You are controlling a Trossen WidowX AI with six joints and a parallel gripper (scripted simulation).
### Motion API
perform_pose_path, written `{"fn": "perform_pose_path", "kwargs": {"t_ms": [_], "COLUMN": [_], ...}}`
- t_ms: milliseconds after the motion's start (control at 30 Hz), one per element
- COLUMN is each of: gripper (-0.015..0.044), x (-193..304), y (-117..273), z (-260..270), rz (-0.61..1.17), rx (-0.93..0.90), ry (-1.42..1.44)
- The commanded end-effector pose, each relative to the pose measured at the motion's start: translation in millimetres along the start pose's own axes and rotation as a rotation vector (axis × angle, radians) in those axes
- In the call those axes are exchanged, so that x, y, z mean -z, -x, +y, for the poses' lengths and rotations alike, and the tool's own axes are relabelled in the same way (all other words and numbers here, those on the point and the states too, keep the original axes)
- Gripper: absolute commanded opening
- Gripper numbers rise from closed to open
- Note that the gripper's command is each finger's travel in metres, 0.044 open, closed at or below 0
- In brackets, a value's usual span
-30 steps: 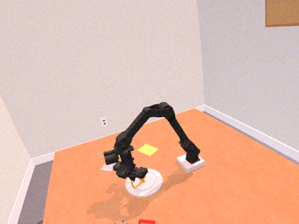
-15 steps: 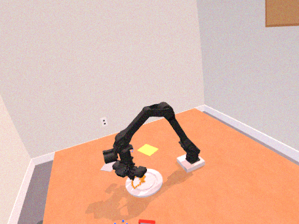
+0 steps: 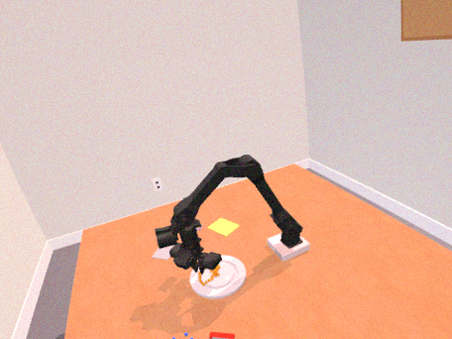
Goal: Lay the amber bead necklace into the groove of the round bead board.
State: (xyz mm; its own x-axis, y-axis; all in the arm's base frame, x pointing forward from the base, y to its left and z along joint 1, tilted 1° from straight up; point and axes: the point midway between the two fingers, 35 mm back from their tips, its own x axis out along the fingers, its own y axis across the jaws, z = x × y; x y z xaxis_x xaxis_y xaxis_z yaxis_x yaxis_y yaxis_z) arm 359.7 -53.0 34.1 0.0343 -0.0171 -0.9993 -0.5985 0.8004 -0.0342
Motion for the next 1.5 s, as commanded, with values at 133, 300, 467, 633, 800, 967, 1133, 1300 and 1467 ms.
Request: {"fn": "perform_pose_path", "kwargs": {"t_ms": [133,300,467,633,800,967,1133,1300,1467], "gripper": [0.0315,0.044,0.044,0.044,0.044,0.0387,0.0256,0.0125,0.012], "x": [0.0,0.2,0.2,0.2,0.2,-2.8,-22.0,-30.2,-30.2], "y": [0.6,1.6,5.4,5.4,5.4,8.0,27.4,37.3,37.3], "z": [-0.1,0.2,0.2,0.2,0.2,3.9,32.1,47.3,47.3], "rz": [0.0,0.001,-0.001,-0.001,-0.001,-0.001,-0.003,-0.002,-0.002], "rx": [0.0,-0.001,-0.001,-0.001,-0.001,-0.002,-0.005,-0.007,-0.007], "ry": [0.0,0.001,0.005,0.005,0.005,-0.039,-0.363,-0.529,-0.529]}}
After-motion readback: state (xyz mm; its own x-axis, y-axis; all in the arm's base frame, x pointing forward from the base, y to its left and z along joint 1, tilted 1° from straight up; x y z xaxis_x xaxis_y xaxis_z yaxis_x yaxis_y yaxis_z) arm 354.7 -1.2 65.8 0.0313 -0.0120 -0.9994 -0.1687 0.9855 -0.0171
